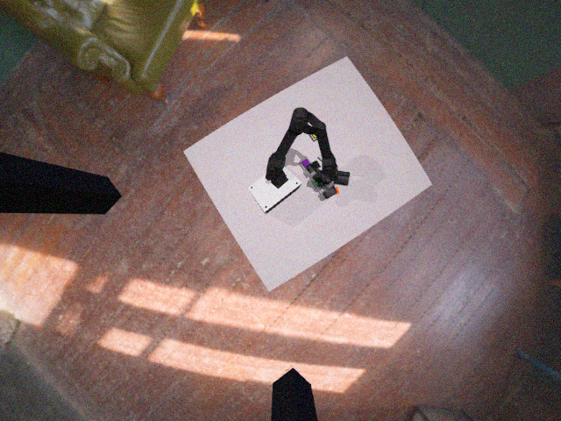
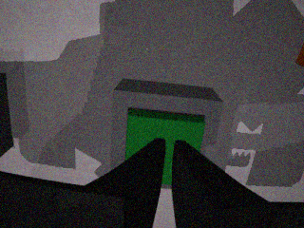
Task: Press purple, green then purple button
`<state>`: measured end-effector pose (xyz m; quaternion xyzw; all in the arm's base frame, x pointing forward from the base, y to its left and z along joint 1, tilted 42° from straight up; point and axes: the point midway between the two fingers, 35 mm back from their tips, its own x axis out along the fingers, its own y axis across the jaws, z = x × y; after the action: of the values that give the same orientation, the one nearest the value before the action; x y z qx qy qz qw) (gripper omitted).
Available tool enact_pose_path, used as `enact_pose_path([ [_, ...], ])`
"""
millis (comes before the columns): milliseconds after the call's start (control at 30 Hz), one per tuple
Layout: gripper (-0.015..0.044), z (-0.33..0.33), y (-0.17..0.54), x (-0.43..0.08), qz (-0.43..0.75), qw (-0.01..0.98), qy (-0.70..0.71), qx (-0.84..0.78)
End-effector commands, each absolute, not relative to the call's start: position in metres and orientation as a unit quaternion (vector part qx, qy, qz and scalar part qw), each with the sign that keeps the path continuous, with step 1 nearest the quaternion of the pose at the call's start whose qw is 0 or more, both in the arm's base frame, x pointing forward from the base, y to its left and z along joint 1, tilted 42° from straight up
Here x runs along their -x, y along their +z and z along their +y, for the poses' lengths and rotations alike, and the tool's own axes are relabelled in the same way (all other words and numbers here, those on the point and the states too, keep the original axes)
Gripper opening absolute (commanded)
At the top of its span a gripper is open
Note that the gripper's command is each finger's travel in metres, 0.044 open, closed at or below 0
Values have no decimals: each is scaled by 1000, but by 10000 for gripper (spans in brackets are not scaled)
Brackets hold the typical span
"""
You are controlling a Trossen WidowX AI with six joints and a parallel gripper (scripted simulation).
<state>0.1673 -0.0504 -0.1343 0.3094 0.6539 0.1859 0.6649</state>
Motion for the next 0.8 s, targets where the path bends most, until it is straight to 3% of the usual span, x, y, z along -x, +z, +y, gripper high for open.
enact_pose_path([
  [0, 20, -46, -136, -165, 654, 662, 186, -315],
  [767, 20, -69, -110, -163, 654, 663, 186, -314],
])
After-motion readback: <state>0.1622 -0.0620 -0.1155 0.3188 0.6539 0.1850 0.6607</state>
